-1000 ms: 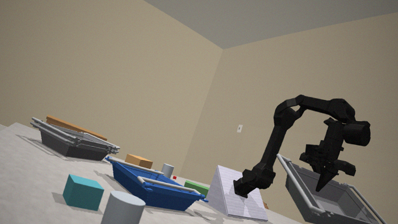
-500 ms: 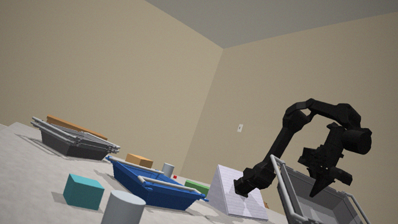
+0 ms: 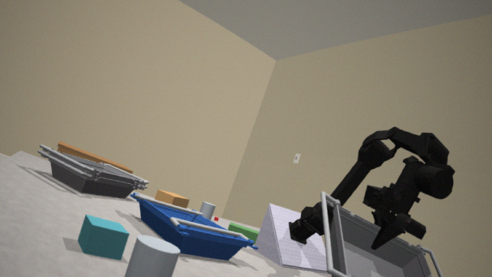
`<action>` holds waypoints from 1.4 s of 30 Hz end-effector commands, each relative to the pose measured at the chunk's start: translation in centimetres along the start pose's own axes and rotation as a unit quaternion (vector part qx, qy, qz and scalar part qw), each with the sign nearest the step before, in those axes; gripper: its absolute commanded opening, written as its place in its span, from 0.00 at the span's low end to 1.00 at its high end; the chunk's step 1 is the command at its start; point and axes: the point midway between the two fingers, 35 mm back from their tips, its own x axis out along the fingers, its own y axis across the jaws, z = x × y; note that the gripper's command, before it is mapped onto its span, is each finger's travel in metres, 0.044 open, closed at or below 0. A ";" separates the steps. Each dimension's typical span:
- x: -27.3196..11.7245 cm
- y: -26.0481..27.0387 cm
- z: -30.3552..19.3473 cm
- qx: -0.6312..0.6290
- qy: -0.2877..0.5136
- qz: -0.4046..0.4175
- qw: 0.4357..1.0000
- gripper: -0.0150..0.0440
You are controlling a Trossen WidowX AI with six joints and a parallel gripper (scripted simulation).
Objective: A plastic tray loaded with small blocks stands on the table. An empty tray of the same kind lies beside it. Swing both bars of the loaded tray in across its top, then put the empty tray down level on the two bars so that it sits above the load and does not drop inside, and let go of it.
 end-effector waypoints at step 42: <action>4.2 1.1 12.5 0.148 -0.006 -0.082 0.986 0.25</action>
